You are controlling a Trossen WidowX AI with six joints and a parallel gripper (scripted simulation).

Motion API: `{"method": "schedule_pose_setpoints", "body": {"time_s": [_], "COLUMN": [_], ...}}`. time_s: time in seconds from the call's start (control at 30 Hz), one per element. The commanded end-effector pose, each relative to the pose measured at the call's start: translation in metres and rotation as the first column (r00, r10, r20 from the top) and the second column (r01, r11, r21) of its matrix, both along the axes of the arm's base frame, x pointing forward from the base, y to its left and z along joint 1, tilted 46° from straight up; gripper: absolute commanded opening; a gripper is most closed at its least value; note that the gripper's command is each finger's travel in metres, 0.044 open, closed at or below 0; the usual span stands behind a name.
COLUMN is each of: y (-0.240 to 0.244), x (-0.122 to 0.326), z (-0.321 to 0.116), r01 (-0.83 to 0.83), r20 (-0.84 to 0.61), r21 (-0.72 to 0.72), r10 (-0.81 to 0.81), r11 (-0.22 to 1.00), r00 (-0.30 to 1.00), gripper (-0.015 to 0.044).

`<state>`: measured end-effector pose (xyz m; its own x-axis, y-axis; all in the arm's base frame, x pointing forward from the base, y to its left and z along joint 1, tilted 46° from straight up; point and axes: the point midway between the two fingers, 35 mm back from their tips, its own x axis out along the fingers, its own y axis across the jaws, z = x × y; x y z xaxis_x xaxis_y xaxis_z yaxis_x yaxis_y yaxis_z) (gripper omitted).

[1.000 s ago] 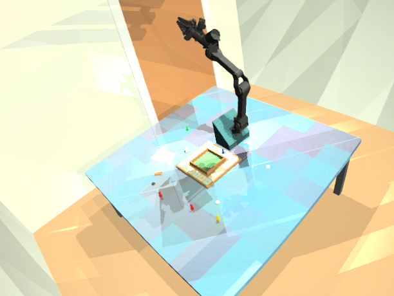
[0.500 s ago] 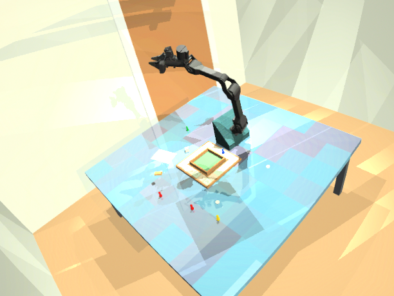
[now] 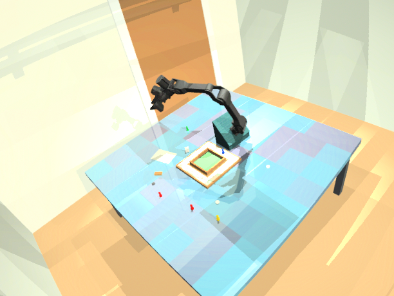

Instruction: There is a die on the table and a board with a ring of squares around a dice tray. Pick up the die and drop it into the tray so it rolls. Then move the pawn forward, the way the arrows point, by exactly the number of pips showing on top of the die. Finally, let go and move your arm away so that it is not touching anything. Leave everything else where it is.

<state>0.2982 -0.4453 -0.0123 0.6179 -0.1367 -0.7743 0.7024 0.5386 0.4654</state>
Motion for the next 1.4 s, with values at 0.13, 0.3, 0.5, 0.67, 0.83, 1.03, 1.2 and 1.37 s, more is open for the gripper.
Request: {"method": "schedule_pose_setpoints", "body": {"time_s": [0.13,0.3,0.5,0.67,0.83,1.03,1.2,1.37], "y": [0.107,0.185,0.272,0.282,0.293,0.295,0.301,0.307], "x": [0.009,0.002,-0.018,-0.026,-0.027,-0.026,-0.025,-0.024], "z": [-0.066,-0.094,-0.107,-0.105,-0.115,-0.117,-0.123,-0.129], "r01": [-0.226,-0.346,-0.418,-0.420,-0.420,-0.420,-0.420,-0.420], "r20": [-0.123,-0.149,-0.117,-0.110,-0.110,-0.109,-0.109,-0.109], "r21": [0.273,0.471,0.684,0.705,0.705,0.705,0.705,0.705], "r10": [0.267,0.460,0.655,0.673,0.673,0.673,0.673,0.673], "r11": [0.935,0.811,0.598,0.572,0.571,0.571,0.571,0.571], "r00": [0.956,0.875,0.747,0.731,0.731,0.731,0.732,0.732], "gripper": [0.0275,0.0275,0.0275,0.0275,0.0275,0.0275,0.0275,0.0275]}}
